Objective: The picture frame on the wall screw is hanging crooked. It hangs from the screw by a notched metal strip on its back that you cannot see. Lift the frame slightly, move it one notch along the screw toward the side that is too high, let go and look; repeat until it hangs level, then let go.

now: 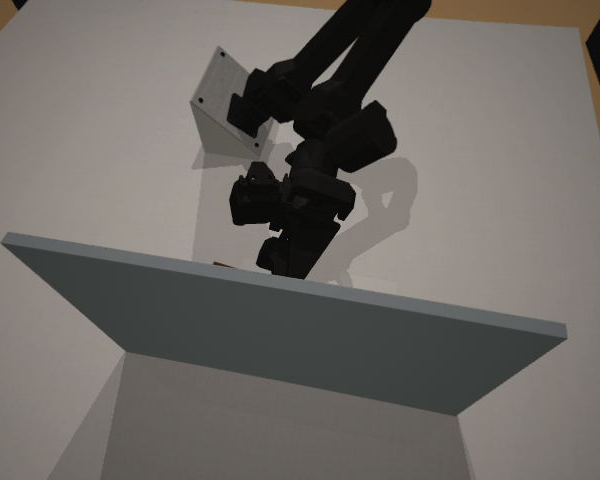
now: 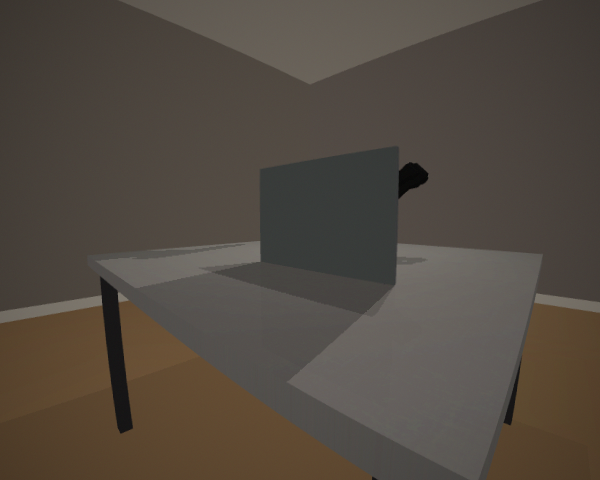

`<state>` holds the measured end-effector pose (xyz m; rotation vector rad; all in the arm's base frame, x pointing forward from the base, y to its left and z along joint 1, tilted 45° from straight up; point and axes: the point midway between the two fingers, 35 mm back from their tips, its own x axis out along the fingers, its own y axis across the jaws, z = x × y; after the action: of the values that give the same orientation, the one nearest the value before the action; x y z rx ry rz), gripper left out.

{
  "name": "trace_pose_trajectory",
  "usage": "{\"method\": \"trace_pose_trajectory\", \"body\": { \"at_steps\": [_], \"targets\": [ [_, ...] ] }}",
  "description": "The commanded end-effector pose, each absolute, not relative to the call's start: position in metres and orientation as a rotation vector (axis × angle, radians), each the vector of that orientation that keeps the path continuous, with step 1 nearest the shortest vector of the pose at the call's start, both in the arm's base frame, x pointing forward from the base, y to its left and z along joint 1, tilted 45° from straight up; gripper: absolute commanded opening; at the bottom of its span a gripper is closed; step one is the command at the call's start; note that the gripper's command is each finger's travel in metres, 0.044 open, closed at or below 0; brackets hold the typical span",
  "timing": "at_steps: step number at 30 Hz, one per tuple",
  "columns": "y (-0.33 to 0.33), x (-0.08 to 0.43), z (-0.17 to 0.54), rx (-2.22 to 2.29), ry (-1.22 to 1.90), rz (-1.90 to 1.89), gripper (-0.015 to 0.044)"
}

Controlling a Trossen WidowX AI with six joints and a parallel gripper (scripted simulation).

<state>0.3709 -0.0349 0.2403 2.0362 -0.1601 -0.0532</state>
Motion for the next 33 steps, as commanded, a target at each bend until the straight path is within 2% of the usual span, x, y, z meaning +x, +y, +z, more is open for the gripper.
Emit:
{"method": "trace_pose_trajectory", "body": {
  "at_steps": [1,17,23,31,33],
  "targets": [
    [-0.0345,0.3717,0.2401,2.038,-0.156,-0.051,0.026],
    [-0.0342,0.372,0.2402,2.038,-0.156,-0.051,0.026],
    [-0.0342,0.372,0.2402,2.038,-0.156,-0.051,0.0103],
    [-0.0342,0.372,0.2402,2.038,-0.156,-0.051,0.0049],
    [-0.0342,0.372,0.2402,2.038,-0.156,-0.051,0.0]
  ]
}}
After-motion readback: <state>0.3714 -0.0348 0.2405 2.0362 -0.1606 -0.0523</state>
